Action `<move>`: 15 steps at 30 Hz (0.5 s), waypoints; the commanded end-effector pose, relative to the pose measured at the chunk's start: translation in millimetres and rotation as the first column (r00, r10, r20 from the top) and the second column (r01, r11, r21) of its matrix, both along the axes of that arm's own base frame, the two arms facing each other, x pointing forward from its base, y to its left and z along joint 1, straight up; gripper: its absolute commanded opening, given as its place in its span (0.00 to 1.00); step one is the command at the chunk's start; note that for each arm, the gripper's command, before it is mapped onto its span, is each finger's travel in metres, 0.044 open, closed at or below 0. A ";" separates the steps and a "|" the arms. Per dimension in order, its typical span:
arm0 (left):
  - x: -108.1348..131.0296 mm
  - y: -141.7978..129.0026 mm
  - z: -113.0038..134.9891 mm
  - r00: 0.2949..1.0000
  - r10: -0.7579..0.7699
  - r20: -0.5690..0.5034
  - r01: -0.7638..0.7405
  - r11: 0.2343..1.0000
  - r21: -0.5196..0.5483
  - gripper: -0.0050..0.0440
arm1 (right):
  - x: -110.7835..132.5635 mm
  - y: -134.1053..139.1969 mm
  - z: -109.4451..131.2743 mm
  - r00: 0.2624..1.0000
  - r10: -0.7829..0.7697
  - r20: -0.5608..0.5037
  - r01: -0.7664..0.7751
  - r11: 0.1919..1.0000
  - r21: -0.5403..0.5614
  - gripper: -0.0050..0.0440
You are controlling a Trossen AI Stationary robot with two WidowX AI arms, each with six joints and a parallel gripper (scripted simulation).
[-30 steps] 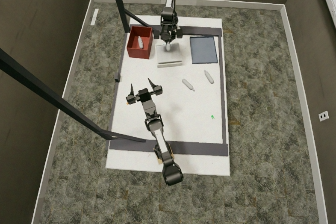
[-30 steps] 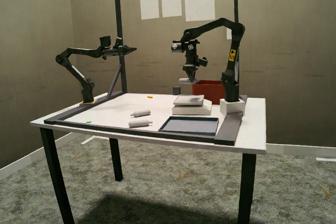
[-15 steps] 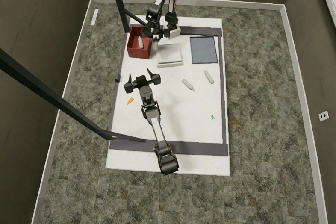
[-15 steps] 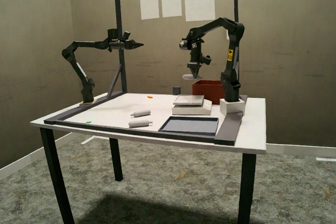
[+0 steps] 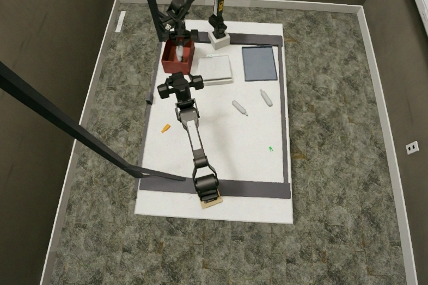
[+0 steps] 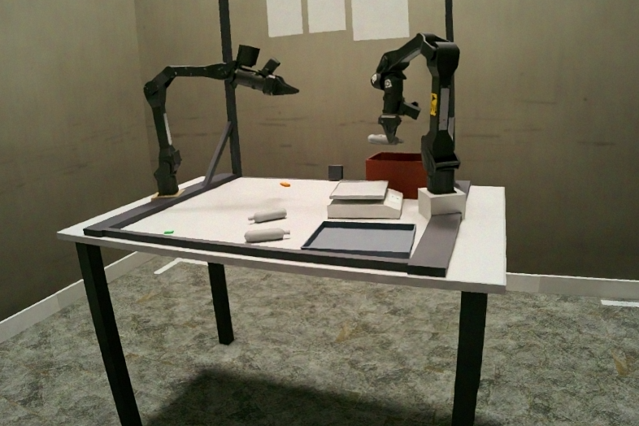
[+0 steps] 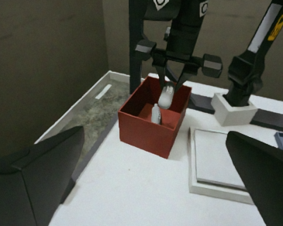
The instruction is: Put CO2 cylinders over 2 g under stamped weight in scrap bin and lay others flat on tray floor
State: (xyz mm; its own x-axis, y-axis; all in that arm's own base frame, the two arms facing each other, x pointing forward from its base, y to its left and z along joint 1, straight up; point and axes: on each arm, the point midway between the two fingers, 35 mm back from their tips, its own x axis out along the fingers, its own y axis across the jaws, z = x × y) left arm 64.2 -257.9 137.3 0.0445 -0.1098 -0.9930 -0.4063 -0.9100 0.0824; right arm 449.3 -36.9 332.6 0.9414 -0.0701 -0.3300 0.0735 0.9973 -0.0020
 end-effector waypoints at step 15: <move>-38.9 -3.2 -2.0 0.995 0.097 -0.035 -0.095 0.993 0.067 0.00 | 73.9 -34.9 -7.0 0.977 -0.043 -0.210 0.048 0.999 0.016 1.00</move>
